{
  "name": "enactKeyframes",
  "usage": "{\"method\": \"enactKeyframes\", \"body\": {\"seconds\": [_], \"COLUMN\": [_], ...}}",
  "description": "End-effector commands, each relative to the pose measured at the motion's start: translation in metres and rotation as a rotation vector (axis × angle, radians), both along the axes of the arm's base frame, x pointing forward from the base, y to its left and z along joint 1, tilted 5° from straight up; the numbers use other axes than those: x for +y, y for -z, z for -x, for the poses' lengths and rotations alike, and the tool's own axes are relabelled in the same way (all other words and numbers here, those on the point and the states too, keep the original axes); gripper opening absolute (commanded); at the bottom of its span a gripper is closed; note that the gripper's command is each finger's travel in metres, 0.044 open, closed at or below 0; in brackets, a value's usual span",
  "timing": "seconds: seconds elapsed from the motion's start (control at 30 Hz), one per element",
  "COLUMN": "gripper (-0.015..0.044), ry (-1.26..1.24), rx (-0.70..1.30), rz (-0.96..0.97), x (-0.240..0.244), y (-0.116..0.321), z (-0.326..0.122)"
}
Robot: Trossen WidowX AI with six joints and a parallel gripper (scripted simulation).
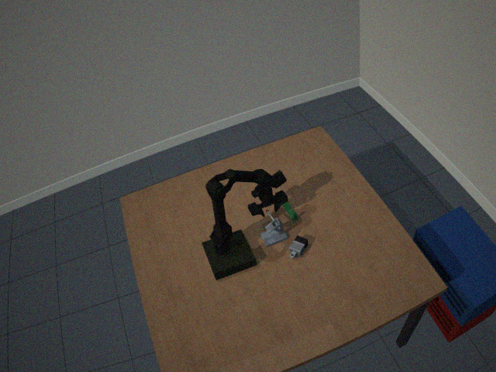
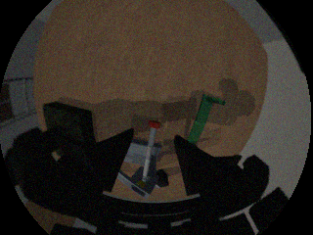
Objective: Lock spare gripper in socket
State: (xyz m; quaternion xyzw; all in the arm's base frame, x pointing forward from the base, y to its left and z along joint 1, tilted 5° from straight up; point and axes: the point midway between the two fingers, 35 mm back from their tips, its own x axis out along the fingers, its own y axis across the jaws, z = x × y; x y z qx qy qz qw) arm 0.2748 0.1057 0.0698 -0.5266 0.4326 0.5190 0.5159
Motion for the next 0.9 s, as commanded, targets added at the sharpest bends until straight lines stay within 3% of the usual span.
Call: {"method": "enactKeyframes", "body": {"seconds": [0.0,0.43,0.8,0.87], "gripper": [0.0300,0.0300,0.0011,0.0000], "ry": [0.006,0.006,0.006,0.006], "rx": [0.008,0.008,0.008,0.008], "rz": [0.008,0.008,0.008,0.008], "x": [-0.0015,-0.0016,-0.0016,-0.0016], "y": [0.0081,0.0169,0.0169,0.0169], "z": [0.0022,0.0024,0.0024,0.0024]}}
